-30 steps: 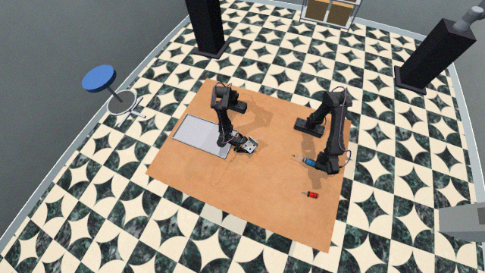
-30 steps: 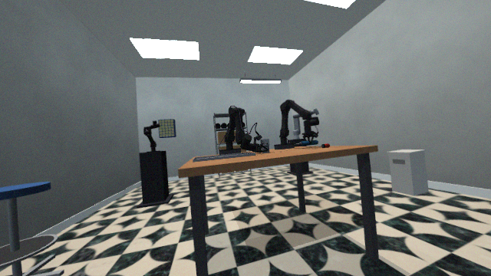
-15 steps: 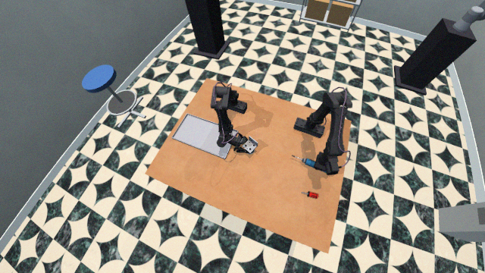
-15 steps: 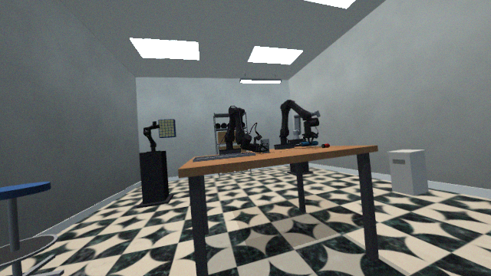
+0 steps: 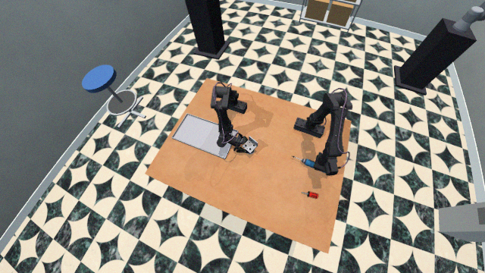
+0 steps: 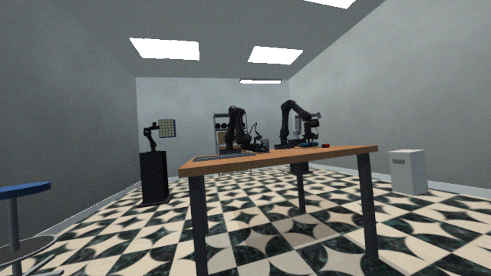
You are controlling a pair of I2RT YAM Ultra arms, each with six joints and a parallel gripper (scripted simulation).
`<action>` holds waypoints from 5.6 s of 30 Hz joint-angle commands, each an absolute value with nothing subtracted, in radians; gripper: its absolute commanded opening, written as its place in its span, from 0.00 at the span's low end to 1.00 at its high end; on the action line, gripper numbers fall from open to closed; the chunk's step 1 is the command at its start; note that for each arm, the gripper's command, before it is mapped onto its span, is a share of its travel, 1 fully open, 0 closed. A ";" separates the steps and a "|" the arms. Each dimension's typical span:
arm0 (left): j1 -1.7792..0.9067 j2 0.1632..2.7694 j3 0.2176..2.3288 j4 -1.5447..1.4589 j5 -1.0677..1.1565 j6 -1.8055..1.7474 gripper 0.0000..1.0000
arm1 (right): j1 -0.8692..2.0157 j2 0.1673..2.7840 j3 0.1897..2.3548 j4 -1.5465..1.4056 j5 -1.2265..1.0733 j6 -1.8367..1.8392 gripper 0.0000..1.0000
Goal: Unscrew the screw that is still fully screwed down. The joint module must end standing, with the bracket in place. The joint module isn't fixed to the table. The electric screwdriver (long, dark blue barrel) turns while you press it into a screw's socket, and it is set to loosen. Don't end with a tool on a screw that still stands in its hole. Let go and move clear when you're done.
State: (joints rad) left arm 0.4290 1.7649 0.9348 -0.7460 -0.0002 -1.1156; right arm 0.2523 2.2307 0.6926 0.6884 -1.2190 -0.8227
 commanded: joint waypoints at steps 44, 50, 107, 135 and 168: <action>0.423 1.766 0.927 -0.716 0.000 -1.115 0.42 | 0.254 2.220 0.701 0.687 -1.226 -0.822 0.59; 0.423 1.766 0.927 -0.716 0.000 -1.115 0.49 | 0.254 2.220 0.701 0.687 -1.226 -0.822 0.59; 0.423 1.766 0.927 -0.716 0.000 -1.115 0.65 | 0.254 2.220 0.701 0.687 -1.226 -0.822 0.59; 0.416 1.676 1.021 -0.876 0.001 -1.108 0.65 | 0.254 2.220 0.701 0.687 -1.226 -0.822 0.59; 0.419 1.641 1.078 -0.968 0.000 -1.106 0.65 | 0.254 2.220 0.701 0.687 -1.226 -0.822 0.68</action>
